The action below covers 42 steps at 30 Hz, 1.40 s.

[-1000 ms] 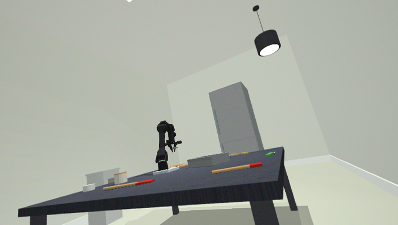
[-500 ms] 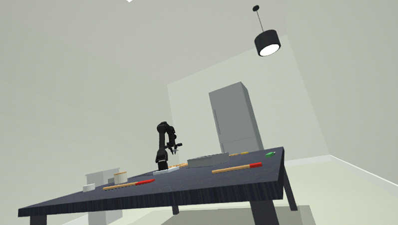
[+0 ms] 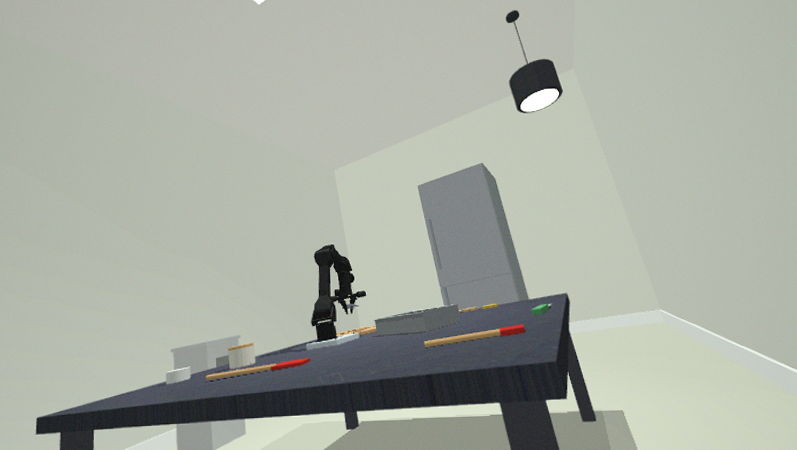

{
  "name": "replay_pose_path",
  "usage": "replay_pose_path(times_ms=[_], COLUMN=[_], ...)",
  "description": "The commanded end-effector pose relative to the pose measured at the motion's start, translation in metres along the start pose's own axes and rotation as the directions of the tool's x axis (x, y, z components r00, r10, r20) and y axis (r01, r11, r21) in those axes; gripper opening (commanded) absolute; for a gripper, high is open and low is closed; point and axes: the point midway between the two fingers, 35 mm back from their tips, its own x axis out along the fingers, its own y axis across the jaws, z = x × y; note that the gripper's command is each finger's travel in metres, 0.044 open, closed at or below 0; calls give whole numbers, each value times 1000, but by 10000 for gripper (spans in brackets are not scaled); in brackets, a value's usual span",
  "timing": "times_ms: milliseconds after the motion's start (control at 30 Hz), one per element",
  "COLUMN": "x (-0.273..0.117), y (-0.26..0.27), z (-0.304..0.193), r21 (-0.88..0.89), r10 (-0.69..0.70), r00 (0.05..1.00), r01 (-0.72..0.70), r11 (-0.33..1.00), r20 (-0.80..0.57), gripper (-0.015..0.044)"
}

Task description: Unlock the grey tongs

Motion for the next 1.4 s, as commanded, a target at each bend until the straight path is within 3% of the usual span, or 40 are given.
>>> replay_pose_path(times_ms=[0, 1133, 1367], x=[6, 54, 53], y=[-1, 2, 3], z=[-1, -6, -6], r21=[-6, -6, 0], r10=[-4, -4, 1], r00=[1000, 1000, 1000], r01=[4, 4, -1], r11=[1000, 1000, 1000], r20=[-4, -4, -3], gripper=[-150, -150, 34])
